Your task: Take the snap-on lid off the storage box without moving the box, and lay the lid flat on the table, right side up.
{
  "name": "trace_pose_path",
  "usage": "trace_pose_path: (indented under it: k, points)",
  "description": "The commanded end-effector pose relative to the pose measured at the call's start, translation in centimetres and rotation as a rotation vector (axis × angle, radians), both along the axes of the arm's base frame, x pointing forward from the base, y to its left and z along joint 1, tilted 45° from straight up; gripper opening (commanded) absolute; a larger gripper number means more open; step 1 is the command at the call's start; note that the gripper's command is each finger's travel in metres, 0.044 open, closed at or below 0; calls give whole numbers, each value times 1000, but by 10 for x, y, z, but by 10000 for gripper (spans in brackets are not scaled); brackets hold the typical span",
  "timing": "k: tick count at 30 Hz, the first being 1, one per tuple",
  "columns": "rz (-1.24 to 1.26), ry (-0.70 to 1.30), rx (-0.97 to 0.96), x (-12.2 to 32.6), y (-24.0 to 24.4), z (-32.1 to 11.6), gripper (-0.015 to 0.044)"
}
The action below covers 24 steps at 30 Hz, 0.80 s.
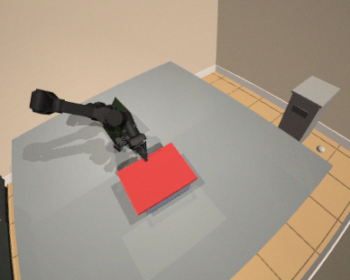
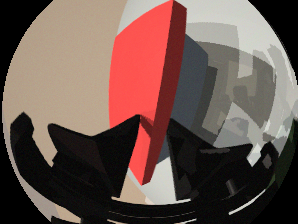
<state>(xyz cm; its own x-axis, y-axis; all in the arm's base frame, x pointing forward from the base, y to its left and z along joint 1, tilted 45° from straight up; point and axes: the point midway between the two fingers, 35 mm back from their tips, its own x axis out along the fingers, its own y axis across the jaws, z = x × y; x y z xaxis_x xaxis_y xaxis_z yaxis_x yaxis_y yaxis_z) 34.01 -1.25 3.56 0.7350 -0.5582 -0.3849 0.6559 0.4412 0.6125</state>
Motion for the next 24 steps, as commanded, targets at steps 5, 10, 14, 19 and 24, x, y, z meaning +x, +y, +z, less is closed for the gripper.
trace_pose_path:
  k: [5, 10, 14, 19, 24]
  points:
    - [2, 3, -1, 1, 0, 0, 0]
    - [2, 3, -1, 1, 0, 0, 0]
    - [2, 3, -1, 2, 0, 0, 0]
    - [2, 3, -1, 2, 0, 0, 0]
    - [2, 3, -1, 3, 0, 0, 0]
